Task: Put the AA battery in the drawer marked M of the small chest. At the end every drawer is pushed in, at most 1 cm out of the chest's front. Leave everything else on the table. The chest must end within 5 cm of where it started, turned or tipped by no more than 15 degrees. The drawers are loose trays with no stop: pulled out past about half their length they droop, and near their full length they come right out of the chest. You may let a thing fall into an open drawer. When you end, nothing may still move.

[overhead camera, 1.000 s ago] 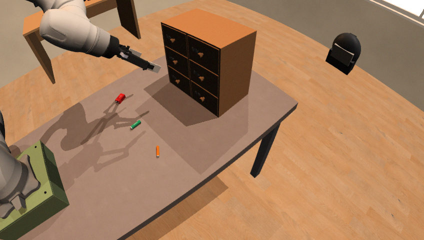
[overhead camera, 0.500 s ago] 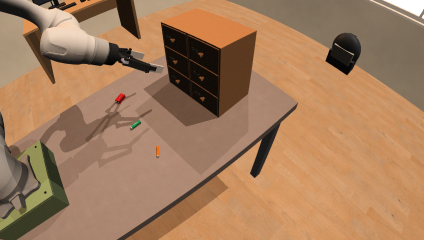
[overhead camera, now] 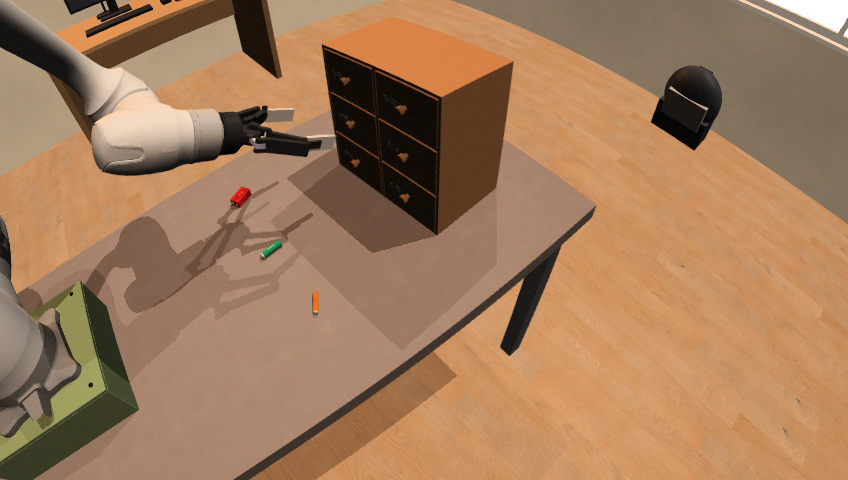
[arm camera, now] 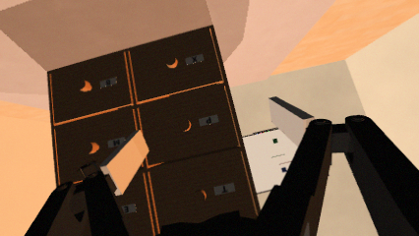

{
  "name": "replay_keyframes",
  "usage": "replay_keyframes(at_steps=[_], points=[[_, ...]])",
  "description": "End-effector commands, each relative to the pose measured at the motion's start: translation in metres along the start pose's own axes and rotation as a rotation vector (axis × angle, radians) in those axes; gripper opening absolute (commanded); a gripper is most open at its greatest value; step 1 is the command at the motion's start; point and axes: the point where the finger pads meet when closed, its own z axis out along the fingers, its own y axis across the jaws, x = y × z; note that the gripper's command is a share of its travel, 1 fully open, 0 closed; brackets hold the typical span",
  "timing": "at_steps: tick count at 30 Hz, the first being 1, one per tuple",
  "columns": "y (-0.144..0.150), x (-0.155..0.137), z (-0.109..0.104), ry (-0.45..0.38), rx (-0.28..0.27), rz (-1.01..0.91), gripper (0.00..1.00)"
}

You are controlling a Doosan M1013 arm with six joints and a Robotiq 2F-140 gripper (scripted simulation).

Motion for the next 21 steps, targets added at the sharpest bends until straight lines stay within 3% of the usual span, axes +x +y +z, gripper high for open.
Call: replay_keyframes(at_steps=[1, 21], points=[[-0.003, 0.006, 0.003, -0.032, 0.000, 0.003, 1.00], [-0.003, 0.009, 0.014, -0.128, 0.000, 0.003, 1.00]])
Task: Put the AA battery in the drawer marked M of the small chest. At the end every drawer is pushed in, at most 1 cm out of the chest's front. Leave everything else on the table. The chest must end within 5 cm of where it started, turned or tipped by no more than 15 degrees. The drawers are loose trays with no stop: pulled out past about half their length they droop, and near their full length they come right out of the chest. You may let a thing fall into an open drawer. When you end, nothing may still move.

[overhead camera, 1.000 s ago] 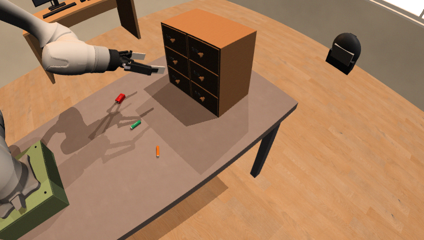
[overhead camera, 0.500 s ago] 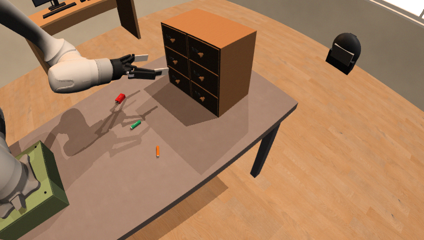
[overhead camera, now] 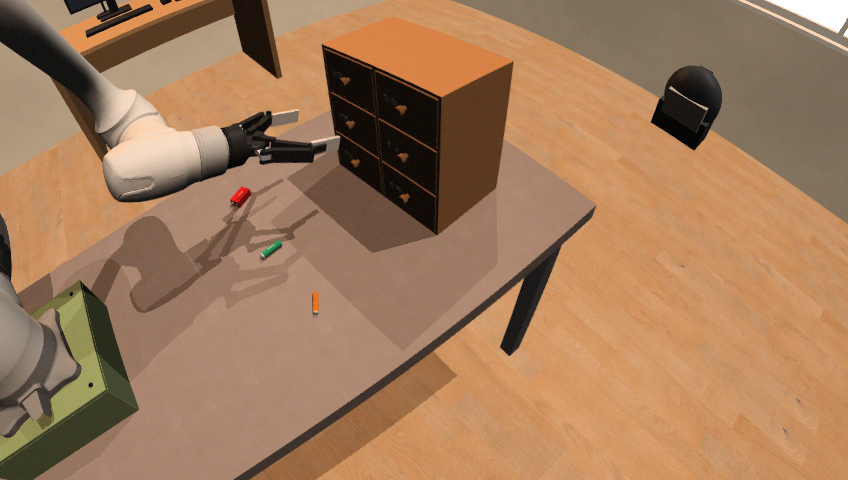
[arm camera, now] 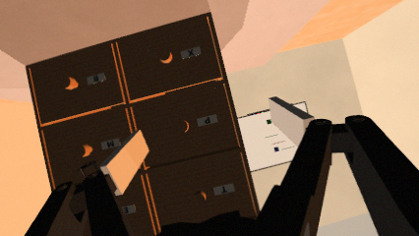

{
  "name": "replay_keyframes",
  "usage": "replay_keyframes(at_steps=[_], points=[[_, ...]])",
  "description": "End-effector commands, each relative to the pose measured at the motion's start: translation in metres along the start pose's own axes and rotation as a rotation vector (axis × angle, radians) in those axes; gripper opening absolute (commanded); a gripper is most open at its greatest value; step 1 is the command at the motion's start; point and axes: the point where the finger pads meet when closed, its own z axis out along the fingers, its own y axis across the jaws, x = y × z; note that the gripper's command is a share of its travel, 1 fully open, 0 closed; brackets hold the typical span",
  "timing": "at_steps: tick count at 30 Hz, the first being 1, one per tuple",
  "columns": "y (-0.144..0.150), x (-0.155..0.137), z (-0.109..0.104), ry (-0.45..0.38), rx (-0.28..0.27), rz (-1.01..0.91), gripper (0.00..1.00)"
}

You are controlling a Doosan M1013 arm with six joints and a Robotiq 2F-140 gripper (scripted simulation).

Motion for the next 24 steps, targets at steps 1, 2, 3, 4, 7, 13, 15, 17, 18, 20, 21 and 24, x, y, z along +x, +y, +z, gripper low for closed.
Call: replay_keyframes(at_steps=[1, 2, 3, 4, 7, 13, 15, 17, 18, 20, 21, 24], points=[[-0.004, 0.005, -0.001, -0.004, 0.006, 0.001, 1.00], [-0.004, 0.005, -0.001, -0.005, 0.006, 0.001, 1.00], [-0.004, 0.005, 0.000, -0.006, 0.006, 0.001, 1.00], [-0.004, 0.005, 0.000, -0.007, 0.006, 0.001, 1.00], [-0.004, 0.005, 0.000, -0.009, 0.006, 0.001, 1.00], [-0.004, 0.005, 0.000, -0.009, 0.006, 0.001, 1.00], [-0.004, 0.005, 0.000, -0.009, 0.006, 0.001, 1.00], [-0.004, 0.006, 0.000, -0.009, 0.006, 0.001, 1.00], [-0.004, 0.007, 0.001, -0.009, 0.006, 0.001, 1.00], [-0.004, 0.010, 0.002, -0.009, 0.006, 0.001, 1.00], [-0.004, 0.012, 0.002, -0.009, 0.006, 0.001, 1.00], [-0.004, 0.021, 0.006, -0.009, 0.006, 0.001, 1.00]])
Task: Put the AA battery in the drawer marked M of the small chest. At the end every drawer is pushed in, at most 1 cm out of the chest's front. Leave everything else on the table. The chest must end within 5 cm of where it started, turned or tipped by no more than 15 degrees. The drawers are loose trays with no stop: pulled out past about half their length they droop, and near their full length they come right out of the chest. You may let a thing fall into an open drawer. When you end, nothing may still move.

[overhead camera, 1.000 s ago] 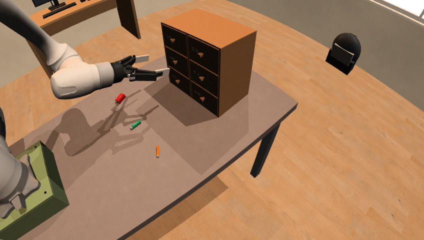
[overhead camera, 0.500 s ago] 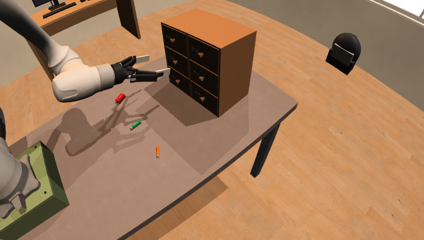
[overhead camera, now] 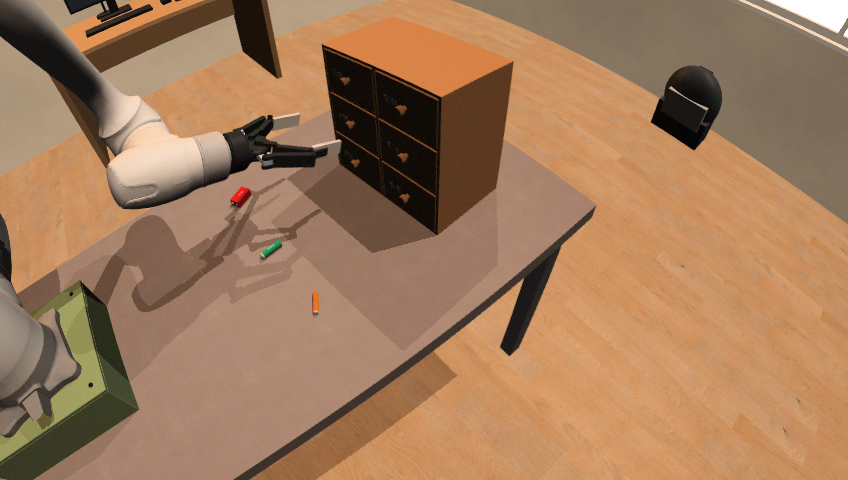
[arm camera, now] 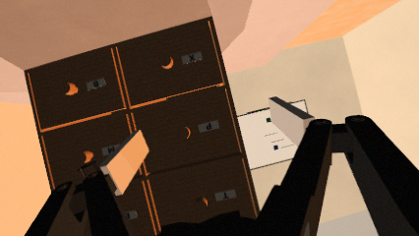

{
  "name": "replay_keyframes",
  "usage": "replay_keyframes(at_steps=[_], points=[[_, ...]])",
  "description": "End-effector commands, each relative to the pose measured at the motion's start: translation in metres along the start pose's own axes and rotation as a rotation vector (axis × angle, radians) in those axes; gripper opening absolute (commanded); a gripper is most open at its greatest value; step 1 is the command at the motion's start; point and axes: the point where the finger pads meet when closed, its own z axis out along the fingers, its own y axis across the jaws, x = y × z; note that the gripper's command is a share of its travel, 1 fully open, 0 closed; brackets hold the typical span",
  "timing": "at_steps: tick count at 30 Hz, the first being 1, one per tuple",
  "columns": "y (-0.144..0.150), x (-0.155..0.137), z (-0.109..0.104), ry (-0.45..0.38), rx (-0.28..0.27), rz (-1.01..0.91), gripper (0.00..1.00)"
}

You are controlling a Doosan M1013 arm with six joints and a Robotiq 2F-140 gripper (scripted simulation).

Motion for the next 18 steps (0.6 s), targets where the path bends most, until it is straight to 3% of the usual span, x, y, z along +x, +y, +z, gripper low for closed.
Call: replay_keyframes(at_steps=[1, 18], points=[[-0.004, 0.015, 0.002, 0.006, 0.006, 0.001, 1.00], [-0.004, 0.078, 0.025, 0.006, 0.006, 0.001, 1.00]])
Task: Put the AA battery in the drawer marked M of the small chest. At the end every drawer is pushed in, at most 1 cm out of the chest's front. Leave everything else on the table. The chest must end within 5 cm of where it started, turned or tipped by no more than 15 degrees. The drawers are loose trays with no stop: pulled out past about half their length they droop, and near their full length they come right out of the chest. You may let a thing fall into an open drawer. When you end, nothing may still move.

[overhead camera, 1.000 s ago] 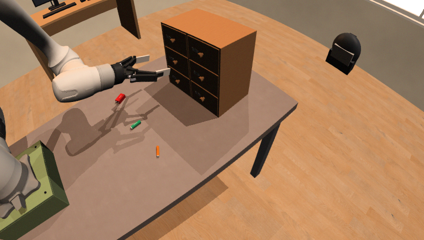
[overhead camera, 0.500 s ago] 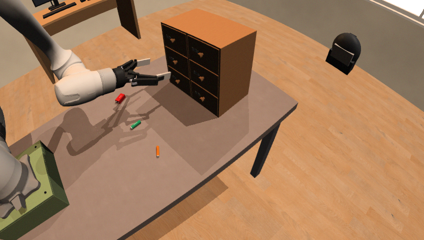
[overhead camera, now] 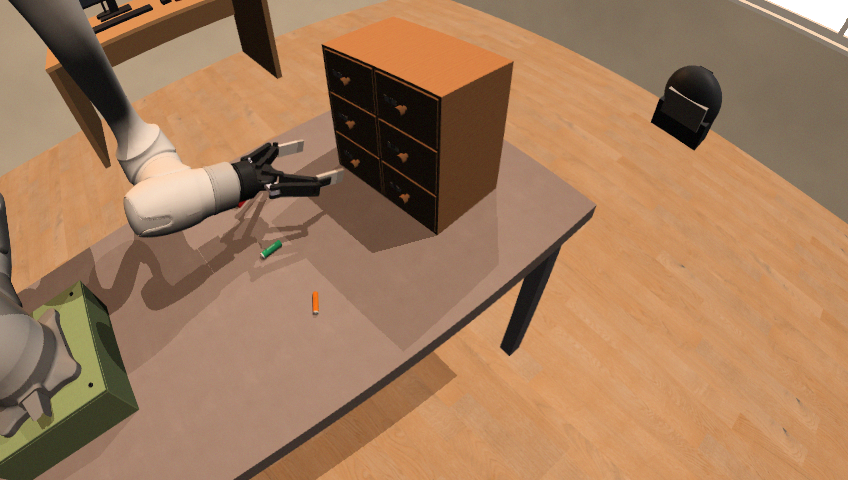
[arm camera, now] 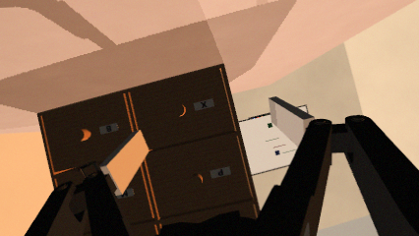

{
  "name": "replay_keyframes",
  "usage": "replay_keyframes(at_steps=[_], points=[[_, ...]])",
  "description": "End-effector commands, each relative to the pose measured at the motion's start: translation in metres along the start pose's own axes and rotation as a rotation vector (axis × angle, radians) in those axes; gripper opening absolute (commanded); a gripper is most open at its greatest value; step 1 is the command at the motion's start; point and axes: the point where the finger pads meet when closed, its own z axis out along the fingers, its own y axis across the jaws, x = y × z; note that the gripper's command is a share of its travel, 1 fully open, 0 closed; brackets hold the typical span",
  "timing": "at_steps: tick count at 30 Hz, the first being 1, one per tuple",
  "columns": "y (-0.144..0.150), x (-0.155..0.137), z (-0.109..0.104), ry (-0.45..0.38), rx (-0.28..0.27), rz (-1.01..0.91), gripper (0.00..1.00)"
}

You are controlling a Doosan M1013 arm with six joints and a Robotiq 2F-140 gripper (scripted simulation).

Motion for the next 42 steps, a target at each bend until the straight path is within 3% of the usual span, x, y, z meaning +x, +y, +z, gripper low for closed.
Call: replay_keyframes(at_steps=[1, 42], points=[[-0.0031, 0.0127, 0.0063, -0.003, 0.005, 0.000, 1.00], [-0.0031, 0.0196, 0.0089, -0.003, 0.005, 0.000, 1.00]])
